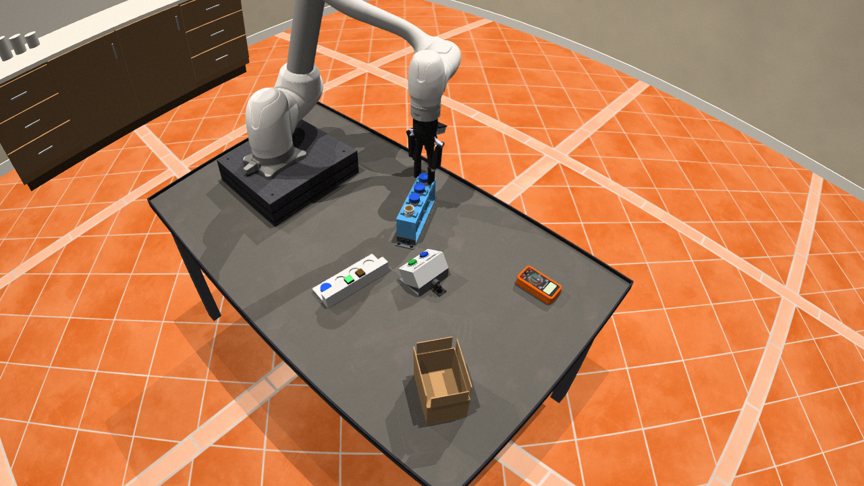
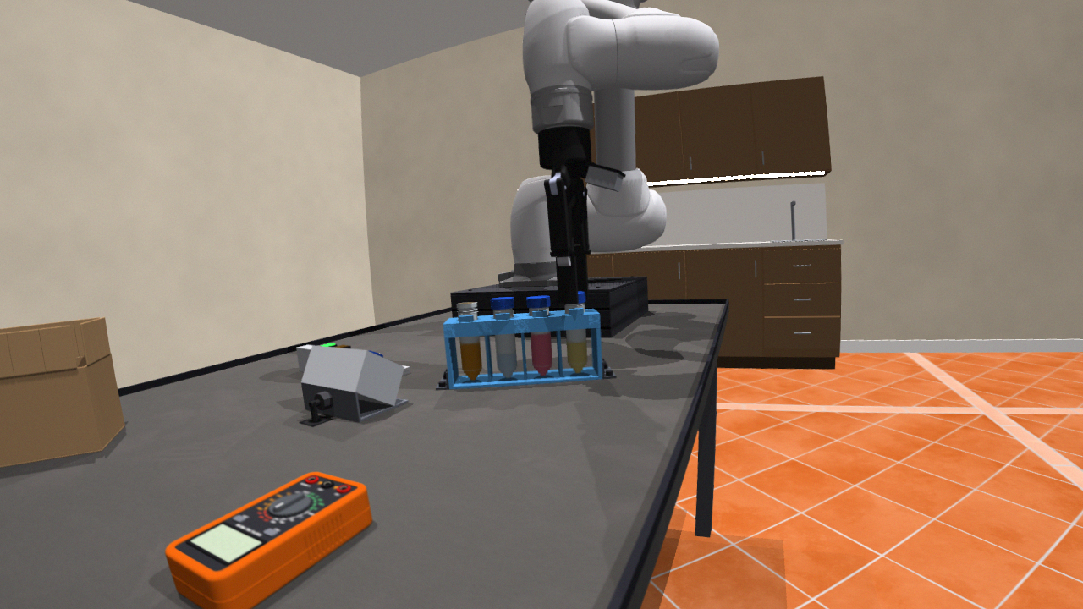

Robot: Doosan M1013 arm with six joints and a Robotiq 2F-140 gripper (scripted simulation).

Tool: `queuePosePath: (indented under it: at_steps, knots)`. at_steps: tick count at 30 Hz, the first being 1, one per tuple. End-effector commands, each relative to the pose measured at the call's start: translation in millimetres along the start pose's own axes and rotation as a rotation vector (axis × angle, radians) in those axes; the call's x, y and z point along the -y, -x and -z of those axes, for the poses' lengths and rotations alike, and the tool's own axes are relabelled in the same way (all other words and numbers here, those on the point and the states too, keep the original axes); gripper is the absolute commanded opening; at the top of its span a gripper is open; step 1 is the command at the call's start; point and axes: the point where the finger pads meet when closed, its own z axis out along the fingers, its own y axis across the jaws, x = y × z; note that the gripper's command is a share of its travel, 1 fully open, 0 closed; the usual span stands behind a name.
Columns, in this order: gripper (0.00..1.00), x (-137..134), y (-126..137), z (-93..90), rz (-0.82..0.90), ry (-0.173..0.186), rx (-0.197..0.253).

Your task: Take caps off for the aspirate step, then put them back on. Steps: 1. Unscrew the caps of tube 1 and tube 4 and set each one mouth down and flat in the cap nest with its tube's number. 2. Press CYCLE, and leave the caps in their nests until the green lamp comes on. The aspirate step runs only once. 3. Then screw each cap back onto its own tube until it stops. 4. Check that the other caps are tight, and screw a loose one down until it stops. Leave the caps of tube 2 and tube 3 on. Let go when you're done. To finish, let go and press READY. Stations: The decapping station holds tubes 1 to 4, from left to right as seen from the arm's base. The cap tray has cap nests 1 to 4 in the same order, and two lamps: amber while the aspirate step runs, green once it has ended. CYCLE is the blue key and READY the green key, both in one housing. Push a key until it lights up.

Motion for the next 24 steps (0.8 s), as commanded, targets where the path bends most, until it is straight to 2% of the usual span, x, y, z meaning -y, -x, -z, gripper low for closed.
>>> queuePosePath:
  at_steps: [1,11,24]
  knots:
    - [0.41,-0.3,-0.4,0.2,0.0,0.001,-0.001]
    - [0.41,-0.4,-0.4,0.3,0.0,0.001,-0.001]
    - [0.41,-0.3,-0.4,1.2,0.52,0.001,0.0]
